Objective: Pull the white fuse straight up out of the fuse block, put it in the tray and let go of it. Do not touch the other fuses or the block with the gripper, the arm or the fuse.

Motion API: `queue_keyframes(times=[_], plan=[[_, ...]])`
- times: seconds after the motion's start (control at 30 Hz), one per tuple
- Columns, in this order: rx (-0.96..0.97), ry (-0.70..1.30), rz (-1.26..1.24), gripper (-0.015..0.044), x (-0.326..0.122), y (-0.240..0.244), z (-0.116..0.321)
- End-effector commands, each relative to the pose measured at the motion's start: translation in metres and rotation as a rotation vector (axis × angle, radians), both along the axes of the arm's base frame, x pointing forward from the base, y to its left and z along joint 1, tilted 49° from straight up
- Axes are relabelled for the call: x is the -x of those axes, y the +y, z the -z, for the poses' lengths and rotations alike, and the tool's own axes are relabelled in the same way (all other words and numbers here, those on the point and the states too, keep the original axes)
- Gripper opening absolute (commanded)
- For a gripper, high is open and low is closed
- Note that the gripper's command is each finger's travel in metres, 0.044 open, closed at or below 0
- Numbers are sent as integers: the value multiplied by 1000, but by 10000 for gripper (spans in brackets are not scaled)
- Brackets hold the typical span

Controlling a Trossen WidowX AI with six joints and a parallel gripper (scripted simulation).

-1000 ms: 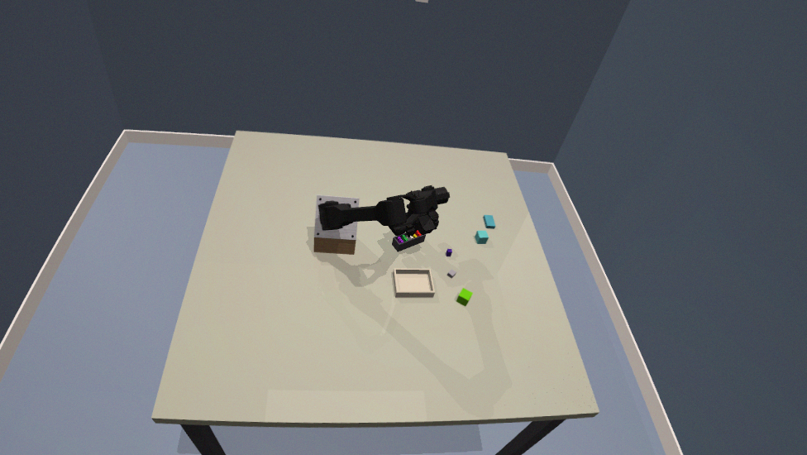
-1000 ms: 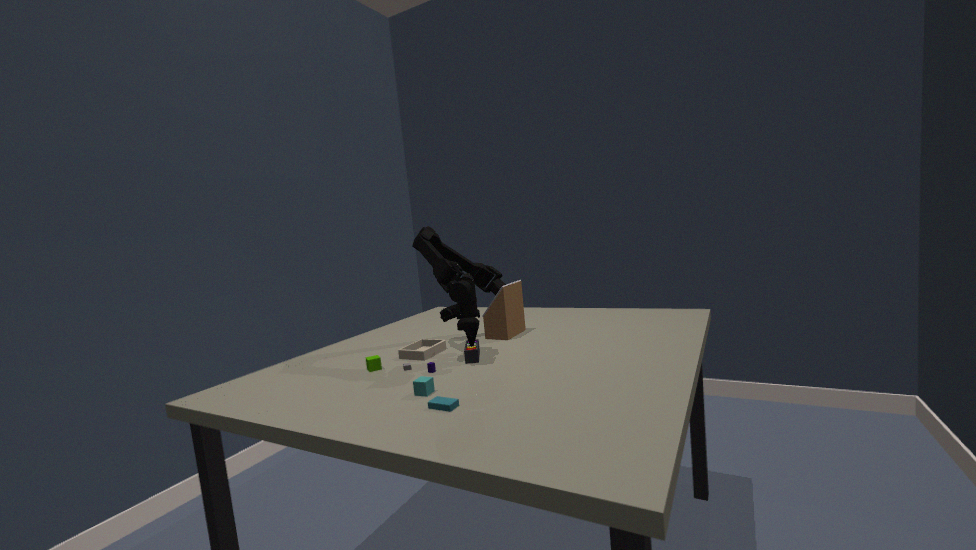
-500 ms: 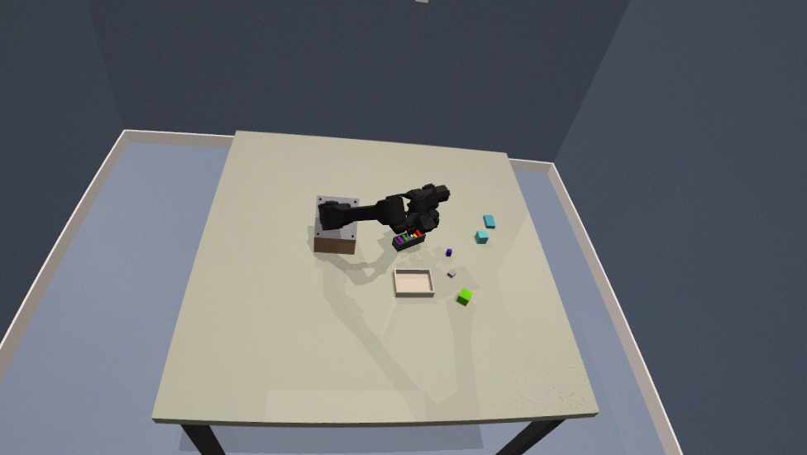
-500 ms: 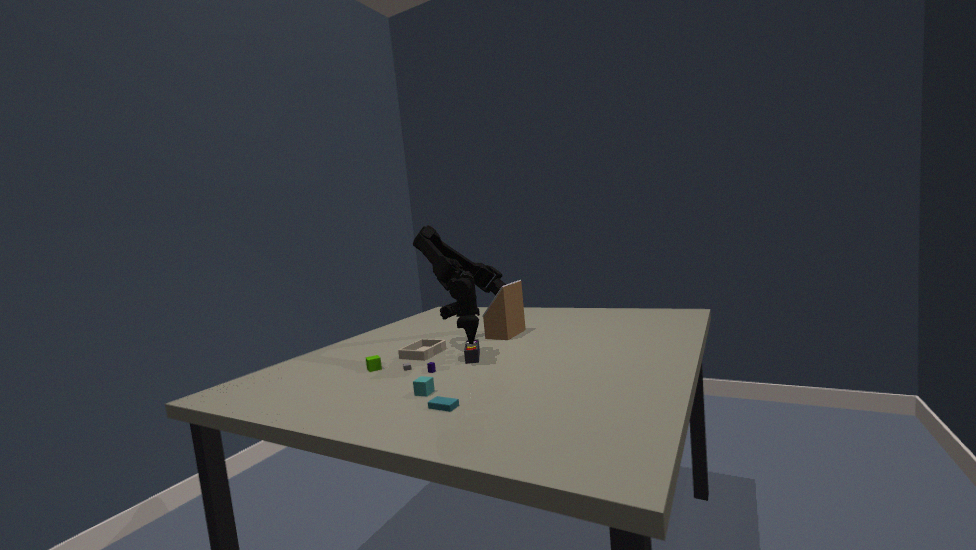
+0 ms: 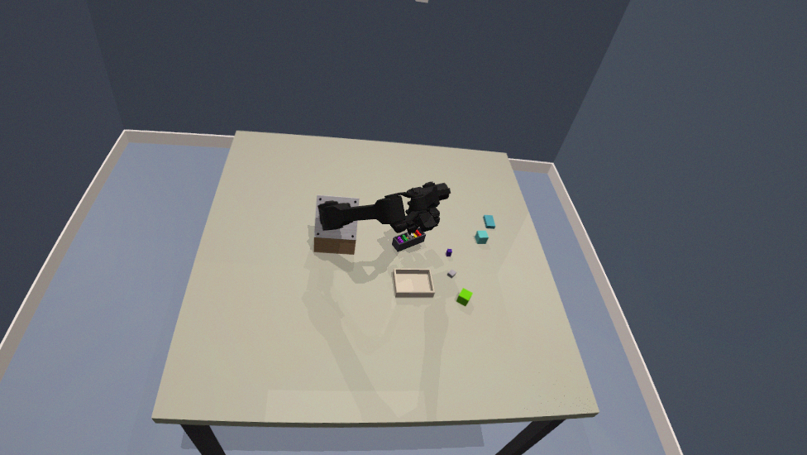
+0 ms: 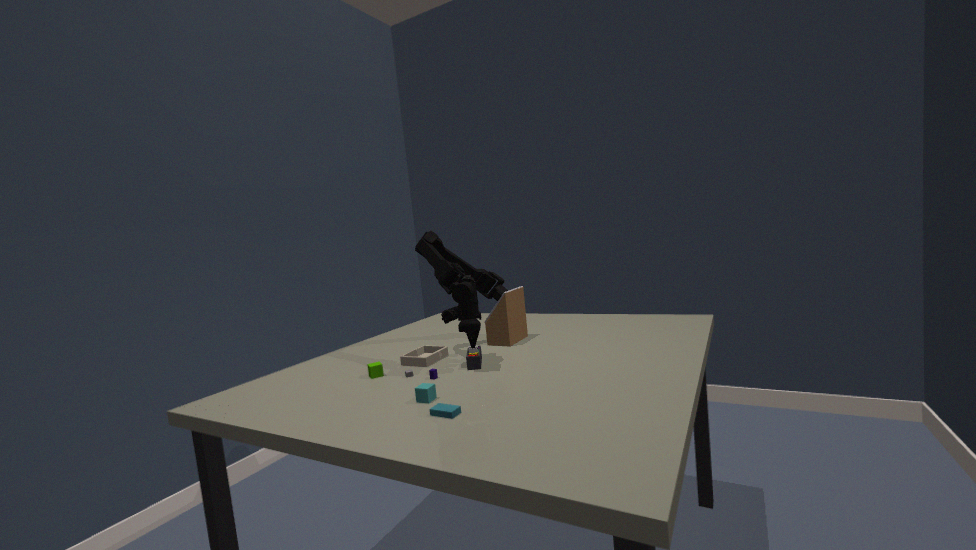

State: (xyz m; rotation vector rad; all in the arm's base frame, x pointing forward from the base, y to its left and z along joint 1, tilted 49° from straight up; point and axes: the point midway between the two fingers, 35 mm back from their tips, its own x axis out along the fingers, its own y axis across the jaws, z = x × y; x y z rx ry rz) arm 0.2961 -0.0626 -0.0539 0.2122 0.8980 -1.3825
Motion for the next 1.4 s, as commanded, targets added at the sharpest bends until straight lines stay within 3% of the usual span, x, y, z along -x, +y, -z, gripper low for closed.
queue_keyframes(times=[0.0,1.37], plan=[[-4,-2,4,0,0,2,-2],[-3,0,4,0,-2,20,-17]])
